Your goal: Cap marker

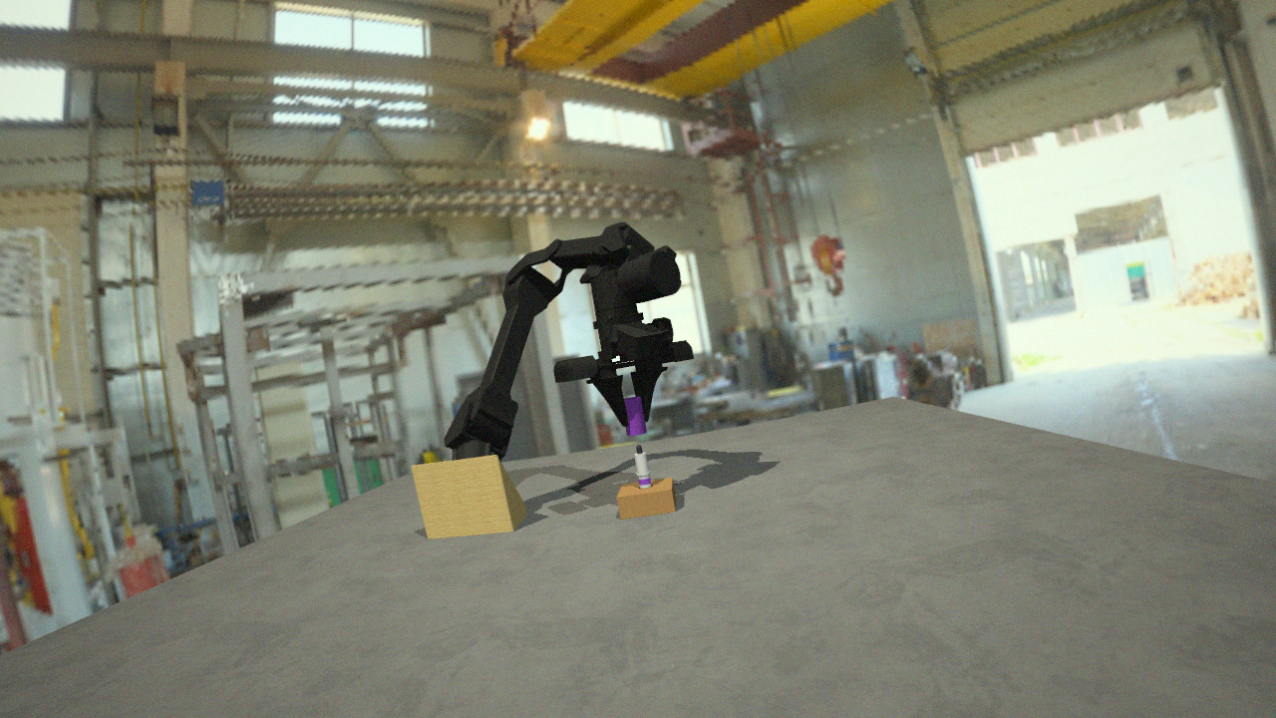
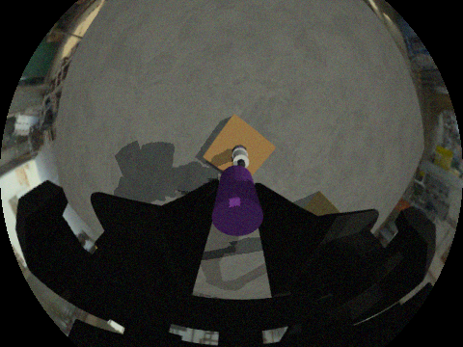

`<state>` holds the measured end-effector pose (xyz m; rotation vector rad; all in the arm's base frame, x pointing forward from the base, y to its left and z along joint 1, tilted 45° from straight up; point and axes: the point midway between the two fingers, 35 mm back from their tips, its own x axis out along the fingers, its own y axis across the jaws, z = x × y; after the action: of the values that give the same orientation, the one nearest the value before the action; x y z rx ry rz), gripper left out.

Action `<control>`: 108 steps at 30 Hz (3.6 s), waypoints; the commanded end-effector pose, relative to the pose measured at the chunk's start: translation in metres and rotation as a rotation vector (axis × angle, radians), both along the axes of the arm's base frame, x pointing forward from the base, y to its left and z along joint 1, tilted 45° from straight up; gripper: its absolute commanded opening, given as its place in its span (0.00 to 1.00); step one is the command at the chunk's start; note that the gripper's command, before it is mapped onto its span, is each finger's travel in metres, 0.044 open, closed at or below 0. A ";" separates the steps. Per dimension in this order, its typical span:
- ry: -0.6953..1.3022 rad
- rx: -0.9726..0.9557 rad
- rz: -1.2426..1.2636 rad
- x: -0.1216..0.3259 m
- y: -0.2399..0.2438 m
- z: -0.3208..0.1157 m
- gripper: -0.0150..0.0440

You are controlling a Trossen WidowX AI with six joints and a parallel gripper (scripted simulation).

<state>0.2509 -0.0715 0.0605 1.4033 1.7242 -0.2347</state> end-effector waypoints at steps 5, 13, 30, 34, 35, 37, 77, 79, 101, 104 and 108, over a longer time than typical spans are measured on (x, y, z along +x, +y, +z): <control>-0.004 -0.003 0.006 0.000 -0.008 -0.005 0.25; -0.004 -0.003 0.006 0.000 -0.004 -0.010 0.25; -0.004 -0.003 0.006 0.002 0.016 -0.030 0.25; -0.004 -0.002 0.006 0.002 0.020 -0.034 0.25; -0.004 -0.002 0.006 0.002 0.021 -0.035 0.25; -0.005 -0.002 0.006 0.002 0.024 -0.038 0.25; -0.005 -0.007 0.012 0.003 0.014 -0.030 1.00; -0.004 -0.008 0.012 0.002 -0.007 -0.008 1.00; -0.703 -0.022 0.721 -0.001 -0.015 0.003 0.38; -0.703 -0.022 0.721 -0.001 -0.015 0.003 0.25; -0.703 -0.022 0.721 -0.001 -0.015 0.003 0.25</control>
<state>0.2501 -0.0873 0.0640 0.7386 1.5311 0.4769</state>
